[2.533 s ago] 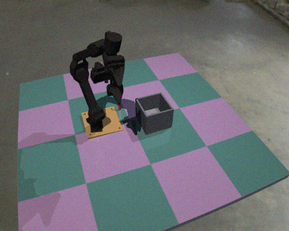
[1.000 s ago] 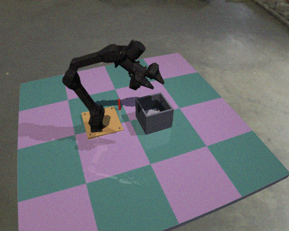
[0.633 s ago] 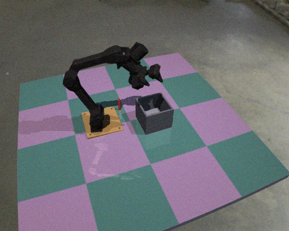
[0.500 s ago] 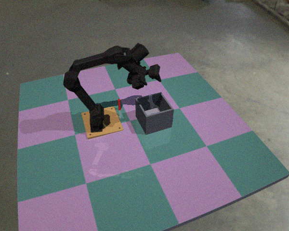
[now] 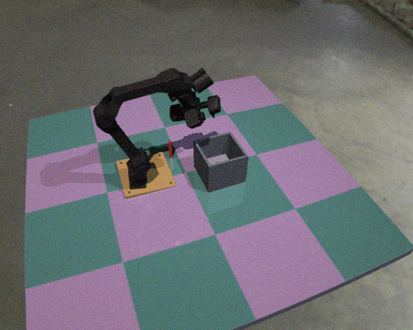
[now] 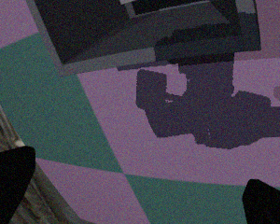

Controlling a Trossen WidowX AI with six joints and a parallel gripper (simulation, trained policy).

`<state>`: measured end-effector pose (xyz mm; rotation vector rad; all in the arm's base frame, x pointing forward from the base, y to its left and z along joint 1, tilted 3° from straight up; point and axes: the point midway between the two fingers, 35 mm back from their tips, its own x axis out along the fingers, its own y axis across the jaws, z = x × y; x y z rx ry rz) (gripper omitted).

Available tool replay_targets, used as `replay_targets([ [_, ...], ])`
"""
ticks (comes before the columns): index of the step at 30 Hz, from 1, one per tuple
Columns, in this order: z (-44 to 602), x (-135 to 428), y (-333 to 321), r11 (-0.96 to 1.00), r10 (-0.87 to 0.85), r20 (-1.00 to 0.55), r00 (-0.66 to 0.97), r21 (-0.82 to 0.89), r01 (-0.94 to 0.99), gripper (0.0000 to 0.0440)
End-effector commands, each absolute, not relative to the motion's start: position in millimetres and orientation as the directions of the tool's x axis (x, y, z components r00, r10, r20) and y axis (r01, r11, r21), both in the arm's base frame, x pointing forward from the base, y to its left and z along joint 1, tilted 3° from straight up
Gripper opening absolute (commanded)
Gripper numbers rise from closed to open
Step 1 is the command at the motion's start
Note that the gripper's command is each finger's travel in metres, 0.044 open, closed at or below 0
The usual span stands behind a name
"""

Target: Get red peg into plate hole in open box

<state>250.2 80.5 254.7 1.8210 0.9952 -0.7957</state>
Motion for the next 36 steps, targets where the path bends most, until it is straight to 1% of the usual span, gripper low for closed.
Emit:
replay_targets([
  [1,239,239,94,-0.215,0.335,-0.856,0.393,0.337,0.917,0.0438],
  [8,210,213,117,-0.069,0.359,-0.904,0.231,0.221,0.973,0.0439],
  [17,179,181,132,0.090,0.332,-0.941,0.060,0.095,0.991,0.0440],
  [25,157,161,136,0.186,0.300,-0.953,-0.041,0.017,0.982,0.0440],
  [36,122,145,138,0.252,0.288,-0.947,-0.144,-0.070,0.965,0.0440],
])
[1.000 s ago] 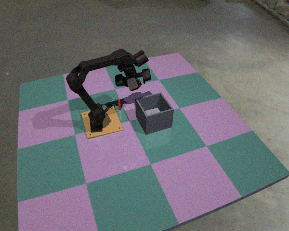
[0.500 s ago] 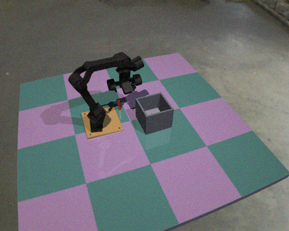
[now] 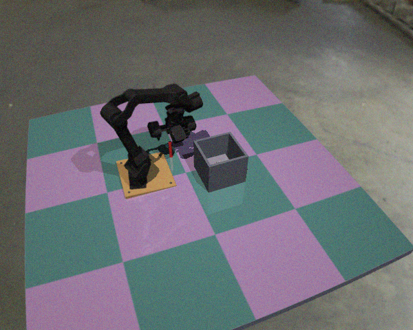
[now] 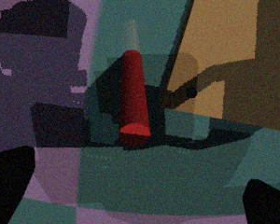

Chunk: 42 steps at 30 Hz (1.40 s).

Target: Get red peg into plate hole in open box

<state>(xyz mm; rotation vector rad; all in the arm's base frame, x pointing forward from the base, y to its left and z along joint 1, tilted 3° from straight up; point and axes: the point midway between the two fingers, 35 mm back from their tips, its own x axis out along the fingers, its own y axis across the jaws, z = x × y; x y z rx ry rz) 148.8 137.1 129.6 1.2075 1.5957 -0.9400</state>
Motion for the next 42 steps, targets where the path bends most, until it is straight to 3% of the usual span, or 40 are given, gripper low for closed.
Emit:
replay_targets([
  [1,120,144,138,0.256,0.287,-0.946,-0.151,-0.076,0.964,0.0440],
  [13,84,138,137,0.285,0.261,-0.946,-0.193,-0.115,0.952,0.0428],
  [17,74,140,138,0.299,0.257,-0.948,-0.188,-0.107,0.948,0.0362],
  [31,68,147,145,0.378,0.255,-0.947,-0.196,-0.089,0.922,0.0015],
  [42,101,159,162,0.392,0.394,-0.914,-0.100,0.069,0.917,0.0000],
])
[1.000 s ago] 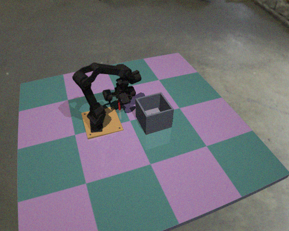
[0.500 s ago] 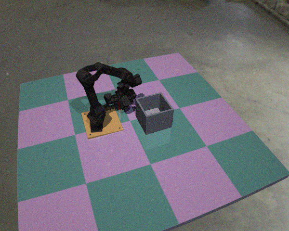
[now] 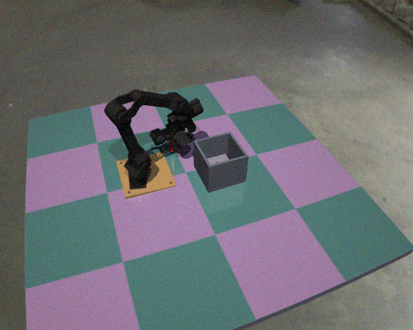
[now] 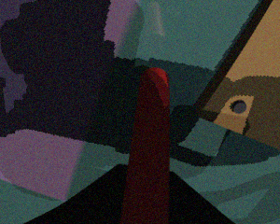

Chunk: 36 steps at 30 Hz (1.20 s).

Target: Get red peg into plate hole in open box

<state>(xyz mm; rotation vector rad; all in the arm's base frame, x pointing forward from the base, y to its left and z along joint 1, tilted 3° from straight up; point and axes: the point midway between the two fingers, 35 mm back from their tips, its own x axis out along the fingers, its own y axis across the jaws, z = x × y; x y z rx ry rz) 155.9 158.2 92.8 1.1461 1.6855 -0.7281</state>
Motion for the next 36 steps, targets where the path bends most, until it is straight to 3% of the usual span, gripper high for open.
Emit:
replay_targets([
  [1,105,161,163,0.394,0.405,-0.910,-0.090,0.085,0.915,0.0000],
  [18,192,189,146,0.401,0.475,-0.866,0.154,0.369,0.838,0.0000],
  [29,238,214,103,0.357,0.375,-0.867,0.328,0.461,0.812,0.0000],
  [36,242,226,72,0.320,0.283,-0.892,0.352,0.434,0.842,0.0000],
])
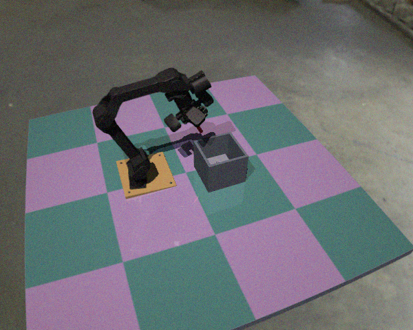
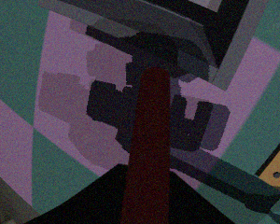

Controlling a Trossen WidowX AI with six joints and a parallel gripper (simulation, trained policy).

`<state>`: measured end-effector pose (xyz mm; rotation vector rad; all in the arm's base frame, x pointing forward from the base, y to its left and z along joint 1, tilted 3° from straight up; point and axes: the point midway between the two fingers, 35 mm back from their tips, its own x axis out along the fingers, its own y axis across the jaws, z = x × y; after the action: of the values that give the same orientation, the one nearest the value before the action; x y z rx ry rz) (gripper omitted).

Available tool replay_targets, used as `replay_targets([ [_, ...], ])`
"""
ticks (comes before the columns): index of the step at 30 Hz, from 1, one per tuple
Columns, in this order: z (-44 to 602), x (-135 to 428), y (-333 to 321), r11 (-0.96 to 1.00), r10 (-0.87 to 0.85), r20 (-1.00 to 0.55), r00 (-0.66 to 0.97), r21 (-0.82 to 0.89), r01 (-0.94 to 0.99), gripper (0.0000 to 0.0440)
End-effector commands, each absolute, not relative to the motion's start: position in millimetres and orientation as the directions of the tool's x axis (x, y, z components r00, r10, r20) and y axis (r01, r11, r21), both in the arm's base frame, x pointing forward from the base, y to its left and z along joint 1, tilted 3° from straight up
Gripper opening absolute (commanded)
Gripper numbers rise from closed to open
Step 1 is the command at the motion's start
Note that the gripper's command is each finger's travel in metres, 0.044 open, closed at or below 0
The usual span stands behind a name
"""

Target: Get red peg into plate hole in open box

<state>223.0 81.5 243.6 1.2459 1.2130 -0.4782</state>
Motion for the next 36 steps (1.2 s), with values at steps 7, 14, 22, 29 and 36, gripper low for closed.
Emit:
replay_targets([
  [7,235,237,47,0.285,0.223,-0.920,0.323,0.379,0.881,0.0000],
  [14,227,248,28,0.257,0.198,-0.937,0.289,0.334,0.907,0.0000],
  [22,215,260,14,0.239,0.199,-0.948,0.247,0.291,0.926,0.0000],
  [29,199,271,4,0.234,0.210,-0.954,0.213,0.261,0.937,0.0000],
  [36,181,282,2,0.246,0.239,-0.954,0.184,0.242,0.939,0.0000],
])
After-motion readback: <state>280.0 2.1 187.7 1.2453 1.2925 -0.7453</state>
